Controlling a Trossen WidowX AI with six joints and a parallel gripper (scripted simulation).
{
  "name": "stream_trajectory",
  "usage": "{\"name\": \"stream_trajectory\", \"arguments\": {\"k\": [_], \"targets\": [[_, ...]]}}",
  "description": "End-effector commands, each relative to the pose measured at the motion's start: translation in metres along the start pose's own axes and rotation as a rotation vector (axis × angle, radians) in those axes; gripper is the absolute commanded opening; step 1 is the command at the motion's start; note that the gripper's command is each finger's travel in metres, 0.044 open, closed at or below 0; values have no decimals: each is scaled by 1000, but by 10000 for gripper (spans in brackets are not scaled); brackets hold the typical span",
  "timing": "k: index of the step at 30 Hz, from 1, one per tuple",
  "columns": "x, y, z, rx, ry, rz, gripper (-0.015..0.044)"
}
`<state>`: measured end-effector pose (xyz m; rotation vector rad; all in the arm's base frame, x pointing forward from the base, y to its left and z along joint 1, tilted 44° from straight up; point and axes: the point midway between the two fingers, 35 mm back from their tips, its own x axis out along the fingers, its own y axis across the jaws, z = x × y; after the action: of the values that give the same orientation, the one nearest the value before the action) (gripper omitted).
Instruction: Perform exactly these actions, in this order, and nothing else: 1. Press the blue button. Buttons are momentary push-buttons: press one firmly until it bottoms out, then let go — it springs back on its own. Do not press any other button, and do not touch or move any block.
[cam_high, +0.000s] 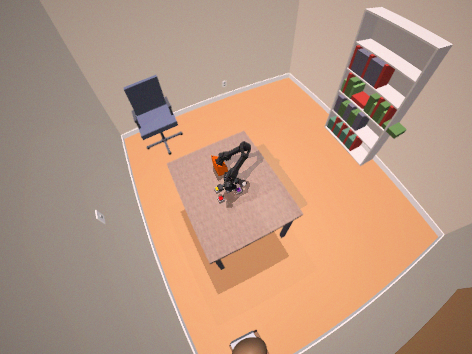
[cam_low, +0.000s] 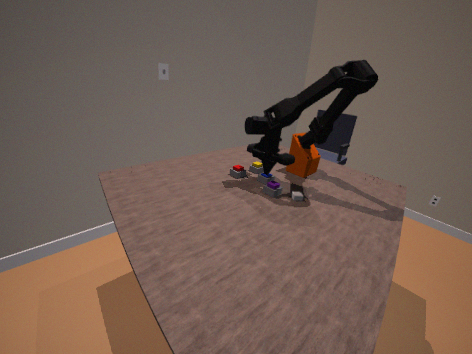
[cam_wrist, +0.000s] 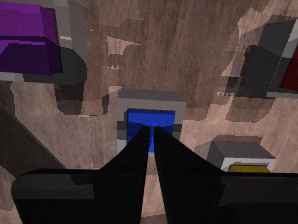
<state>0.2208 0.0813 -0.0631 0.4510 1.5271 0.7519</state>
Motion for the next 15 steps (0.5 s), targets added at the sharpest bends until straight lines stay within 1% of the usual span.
{"name": "stream_trajectory", "arguments": {"k": [1,4,7,11,13,15], "targets": [[1,0,-2,7,3,4,20],[-3,0,0,1,1,0,20],[-31,0,-1,6,3,2,20],[-33,0,-1,7,3,3,20],[-37,9,5,7,3,-2,72],[-47,37,19,8,3,-14,125]]}}
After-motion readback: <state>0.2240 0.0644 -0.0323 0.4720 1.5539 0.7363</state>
